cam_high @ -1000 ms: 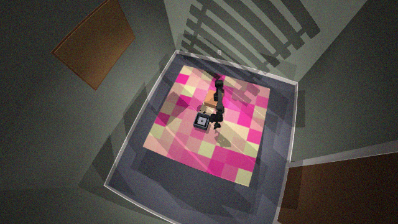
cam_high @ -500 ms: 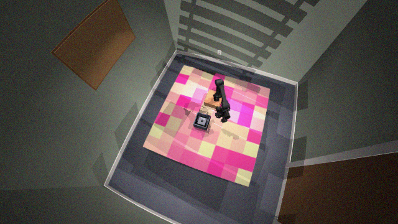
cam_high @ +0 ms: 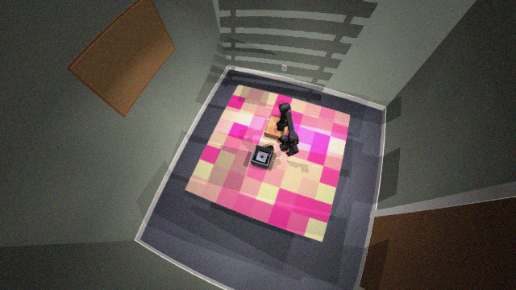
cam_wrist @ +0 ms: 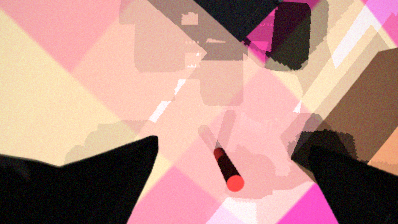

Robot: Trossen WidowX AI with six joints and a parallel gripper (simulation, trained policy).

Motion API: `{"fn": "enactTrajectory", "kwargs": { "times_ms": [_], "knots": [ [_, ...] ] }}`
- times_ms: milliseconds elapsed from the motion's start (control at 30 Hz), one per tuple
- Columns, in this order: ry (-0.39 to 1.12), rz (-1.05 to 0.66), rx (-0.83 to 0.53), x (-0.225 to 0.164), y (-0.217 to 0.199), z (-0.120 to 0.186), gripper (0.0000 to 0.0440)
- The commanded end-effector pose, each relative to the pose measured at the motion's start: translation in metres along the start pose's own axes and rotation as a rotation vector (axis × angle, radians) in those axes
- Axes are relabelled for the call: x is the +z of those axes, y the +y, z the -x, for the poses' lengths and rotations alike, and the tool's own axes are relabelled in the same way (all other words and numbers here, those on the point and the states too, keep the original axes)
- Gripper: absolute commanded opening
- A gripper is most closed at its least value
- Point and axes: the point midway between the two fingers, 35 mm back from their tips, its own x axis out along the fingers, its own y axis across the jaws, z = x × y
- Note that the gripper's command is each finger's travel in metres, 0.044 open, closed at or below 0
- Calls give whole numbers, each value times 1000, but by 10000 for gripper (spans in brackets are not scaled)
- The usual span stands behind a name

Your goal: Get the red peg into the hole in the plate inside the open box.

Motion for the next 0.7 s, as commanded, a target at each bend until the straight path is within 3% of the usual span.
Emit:
{"fn": "enactTrajectory", "kwargs": {
  "times_ms": [0, 467, 667],
  "knots": [
    [12, 1, -30, -8, -5, -14, 439],
    [15, 7, 13, -34, -6, -68, 432],
    [32, 4, 4, -43, -13, -81, 332]
  ]
}}
